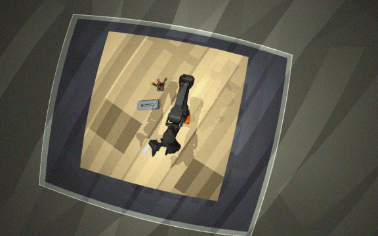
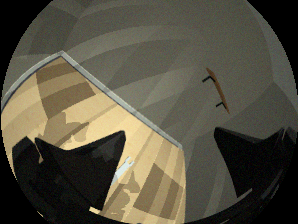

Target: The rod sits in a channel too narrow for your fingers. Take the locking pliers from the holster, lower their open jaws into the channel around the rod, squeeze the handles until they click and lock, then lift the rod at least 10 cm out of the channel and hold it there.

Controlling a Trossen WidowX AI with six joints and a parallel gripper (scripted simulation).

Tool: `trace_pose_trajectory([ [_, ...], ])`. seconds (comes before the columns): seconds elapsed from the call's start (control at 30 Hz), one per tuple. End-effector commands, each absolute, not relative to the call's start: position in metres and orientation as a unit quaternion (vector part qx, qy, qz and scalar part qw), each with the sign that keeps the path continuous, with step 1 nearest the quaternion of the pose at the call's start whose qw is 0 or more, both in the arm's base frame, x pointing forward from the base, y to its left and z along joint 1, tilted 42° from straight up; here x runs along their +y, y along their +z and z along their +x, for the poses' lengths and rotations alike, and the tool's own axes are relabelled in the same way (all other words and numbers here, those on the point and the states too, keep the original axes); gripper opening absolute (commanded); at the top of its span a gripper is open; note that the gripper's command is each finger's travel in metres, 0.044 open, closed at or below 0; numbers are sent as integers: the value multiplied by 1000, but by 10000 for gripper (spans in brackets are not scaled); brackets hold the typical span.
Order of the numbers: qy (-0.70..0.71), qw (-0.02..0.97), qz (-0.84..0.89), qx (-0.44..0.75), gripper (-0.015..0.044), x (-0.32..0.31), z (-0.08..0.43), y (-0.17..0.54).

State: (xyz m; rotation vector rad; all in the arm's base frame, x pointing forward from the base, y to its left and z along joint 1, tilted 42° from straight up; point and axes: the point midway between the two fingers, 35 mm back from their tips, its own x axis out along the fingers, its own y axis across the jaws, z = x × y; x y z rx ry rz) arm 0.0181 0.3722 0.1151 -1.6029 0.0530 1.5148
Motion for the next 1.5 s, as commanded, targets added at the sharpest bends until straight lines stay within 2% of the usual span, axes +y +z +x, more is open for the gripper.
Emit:
trace_pose_trajectory([
  [0.0, 576, 578, -573, 75, 440, 364, 86, 140],
  [0.3, 445, 790, -399, 135, 440, 304, 215, 190],
  [0.63, 246, 943, -192, 113, 440, 177, 310, 251],
  [0.83, 114, 989, -80, 54, 440, 83, 328, 290],
  [1.03, 3, 1000, -2, -22, 440, 2, 316, 322],
  [1.33, 1, 1000, -5, -15, 440, 1, 318, 319],
  [1.47, 31, 977, -120, 172, 440, 31, 338, 244],
])
